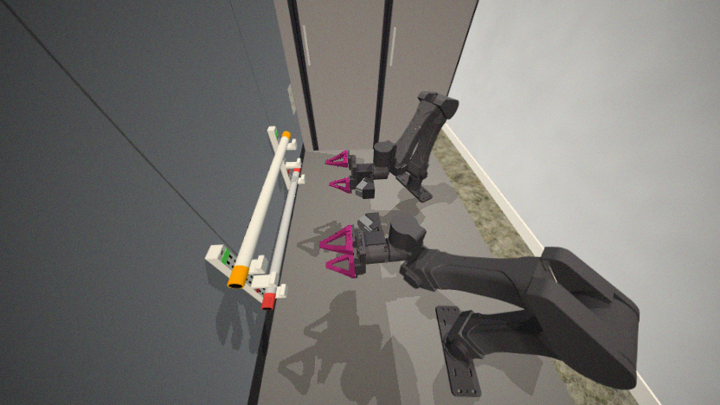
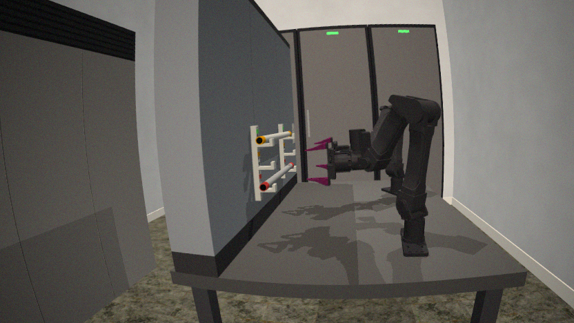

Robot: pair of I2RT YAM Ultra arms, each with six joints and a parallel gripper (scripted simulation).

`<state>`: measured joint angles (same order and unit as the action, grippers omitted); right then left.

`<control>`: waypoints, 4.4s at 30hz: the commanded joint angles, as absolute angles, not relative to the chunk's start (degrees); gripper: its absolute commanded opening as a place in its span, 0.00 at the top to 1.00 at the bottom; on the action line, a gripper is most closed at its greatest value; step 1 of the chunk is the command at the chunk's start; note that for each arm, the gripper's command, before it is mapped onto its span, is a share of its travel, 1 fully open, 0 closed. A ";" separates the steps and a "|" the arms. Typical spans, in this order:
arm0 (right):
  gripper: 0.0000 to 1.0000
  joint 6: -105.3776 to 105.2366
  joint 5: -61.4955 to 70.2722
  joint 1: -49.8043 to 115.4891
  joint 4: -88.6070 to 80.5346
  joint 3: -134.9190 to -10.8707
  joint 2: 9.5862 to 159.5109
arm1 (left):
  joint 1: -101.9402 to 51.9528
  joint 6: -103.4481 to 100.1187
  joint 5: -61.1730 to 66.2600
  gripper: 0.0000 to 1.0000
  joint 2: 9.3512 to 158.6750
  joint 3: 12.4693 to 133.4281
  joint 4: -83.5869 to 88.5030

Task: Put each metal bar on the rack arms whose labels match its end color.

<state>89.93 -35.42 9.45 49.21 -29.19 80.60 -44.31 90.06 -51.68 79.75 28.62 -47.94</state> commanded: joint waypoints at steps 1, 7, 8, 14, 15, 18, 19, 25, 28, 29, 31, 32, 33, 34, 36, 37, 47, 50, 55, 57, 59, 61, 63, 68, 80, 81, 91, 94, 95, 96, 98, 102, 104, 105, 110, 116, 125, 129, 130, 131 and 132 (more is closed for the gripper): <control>0.00 89.85 -33.72 8.05 53.57 -29.60 83.49 | -42.71 89.60 -49.39 0.00 81.91 28.57 -52.74; 0.00 89.90 -32.12 6.45 57.80 -30.51 88.59 | -40.45 89.66 -47.14 0.00 86.60 28.97 -57.09; 0.00 89.91 -31.87 6.20 58.47 -30.68 89.43 | -40.09 89.67 -46.78 0.00 87.40 29.06 -57.80; 0.00 89.96 -30.88 5.22 61.16 -31.46 92.81 | -38.68 89.78 -45.35 0.00 90.69 29.51 -60.79; 0.00 89.95 -30.64 4.99 61.75 -31.69 93.64 | -38.34 89.78 -45.01 0.00 91.48 29.65 -61.45; 0.00 89.95 -29.95 4.29 63.47 -32.49 96.16 | -37.35 89.82 -44.02 0.00 93.87 30.11 -63.41; 0.00 89.95 -29.73 4.07 64.03 -32.77 96.99 | -37.03 89.84 -43.70 0.00 94.65 30.28 -64.04; 0.00 89.97 -28.45 2.79 67.09 -34.60 101.86 | -35.18 89.90 -41.86 0.00 99.32 31.48 -67.55; 0.00 90.01 -28.43 2.78 67.28 -34.70 102.03 | -35.16 89.97 -41.80 0.00 99.59 31.56 -67.92; 0.00 90.01 -28.43 2.78 67.31 -34.70 102.05 | -35.15 89.98 -41.80 0.00 99.63 31.57 -67.97; 0.00 90.01 -28.42 2.78 67.34 -34.71 102.07 | -35.14 89.99 -41.78 0.00 99.70 31.59 -68.04; 0.00 90.01 -28.42 2.78 67.34 -34.72 102.09 | -35.14 90.00 -41.78 0.00 99.72 31.61 -68.07; 0.00 90.01 -28.42 2.78 67.35 -34.74 102.10 | -35.14 90.00 -41.77 0.00 99.75 31.62 -68.08; 0.00 90.01 -28.41 2.78 67.35 -34.75 102.12 | -35.14 90.00 -41.77 0.00 99.77 31.64 -68.10; 0.00 90.01 -28.41 2.77 67.36 -34.77 102.14 | -35.13 90.00 -41.77 0.00 99.79 31.66 -68.11; 0.00 90.01 -28.41 2.77 67.36 -34.77 102.14 | -35.13 90.00 -41.76 0.00 99.80 31.66 -68.12; 0.00 90.01 -28.41 2.77 67.37 -34.78 102.15 | -35.13 90.00 -41.76 0.00 99.83 31.68 -68.14; 0.00 90.01 -28.41 2.77 67.37 -34.78 102.15 | -35.13 90.01 -41.76 0.00 99.83 31.68 -68.14; 0.00 90.01 -28.41 2.77 67.37 -34.78 102.15 | -35.13 90.01 -41.76 0.00 99.83 31.68 -68.14; 0.00 90.01 -28.41 2.77 67.37 -34.78 102.15 | -35.13 90.01 -41.76 0.00 99.83 31.68 -68.14; 0.00 90.01 -28.41 2.77 67.37 -34.78 102.15 | -35.13 90.01 -41.76 0.00 99.83 31.68 -68.14; 0.00 90.01 -28.41 2.77 67.37 -34.78 102.15 | -35.13 90.01 -41.76 0.00 99.83 31.68 -68.14; 0.00 90.01 -28.41 2.78 66.41 -34.98 101.37 | -35.13 90.02 -41.76 0.00 99.01 31.88 -67.15; 0.00 90.06 -28.42 2.78 64.16 -35.48 99.52 | -35.13 90.10 -41.77 0.00 97.07 32.41 -64.78; 0.00 90.08 -28.42 2.78 59.35 -36.91 96.11 | -35.13 90.11 -41.77 0.00 93.44 33.93 -59.66; 0.00 90.08 -28.42 2.78 58.89 -37.05 95.78 | -35.13 90.12 -41.77 0.00 93.10 34.08 -59.18; 0.00 90.10 -28.43 2.78 54.14 -38.71 92.65 | -35.14 90.14 -41.77 0.00 89.83 35.82 -54.20; 0.00 90.10 -28.43 2.78 53.19 -39.08 92.08 | -35.14 90.14 -41.77 0.00 89.23 36.20 -53.22; 0.00 90.10 -28.43 2.78 53.19 -39.08 92.08 | -35.14 90.14 -41.77 0.00 89.23 36.20 -53.22; 0.00 90.07 -28.42 2.78 52.61 -39.32 91.79 | -35.13 90.10 -41.77 0.00 88.93 36.45 -52.61; 0.00 90.08 -28.43 2.78 51.72 -39.68 91.24 | -35.14 90.12 -41.77 0.00 88.34 36.82 -51.68; 0.00 90.09 -28.43 2.79 49.88 -40.44 90.14 | -35.14 90.13 -41.78 0.00 87.21 37.62 -49.77; 0.00 90.09 -28.43 2.79 48.95 -40.85 89.63 | -35.14 90.13 -41.78 0.00 86.67 38.04 -48.80; 0.00 90.09 -28.43 2.79 48.49 -41.07 89.38 | -35.14 90.13 -41.78 0.00 86.41 38.27 -48.33; 0.00 90.09 -28.43 2.79 46.20 -42.17 88.18 | -35.14 90.13 -41.78 0.00 85.18 39.40 -45.96; 0.00 90.04 -28.42 2.78 45.98 -42.29 88.19 | -35.13 90.05 -41.76 0.00 85.19 39.52 -45.73; 0.00 90.03 -28.42 2.78 45.92 -42.29 88.17 | -35.13 90.04 -41.76 0.00 85.16 39.51 -45.68; 0.00 90.03 -28.42 2.78 45.92 -42.29 88.16 | -35.13 90.04 -41.76 0.00 85.16 39.51 -45.68; 0.00 90.03 -28.42 2.78 45.92 -42.29 88.16 | -35.13 90.04 -41.76 0.00 85.16 39.51 -45.68; 0.00 90.03 -28.42 2.78 45.92 -42.29 88.16 | -35.13 90.04 -41.76 0.00 85.16 39.51 -45.68; 0.00 90.03 -28.42 2.78 45.92 -42.29 88.16 | -35.13 90.04 -41.76 0.00 85.16 39.51 -45.68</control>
<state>90.04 -28.69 3.38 46.65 -40.71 89.78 -35.66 90.28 -42.09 86.59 37.89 -45.67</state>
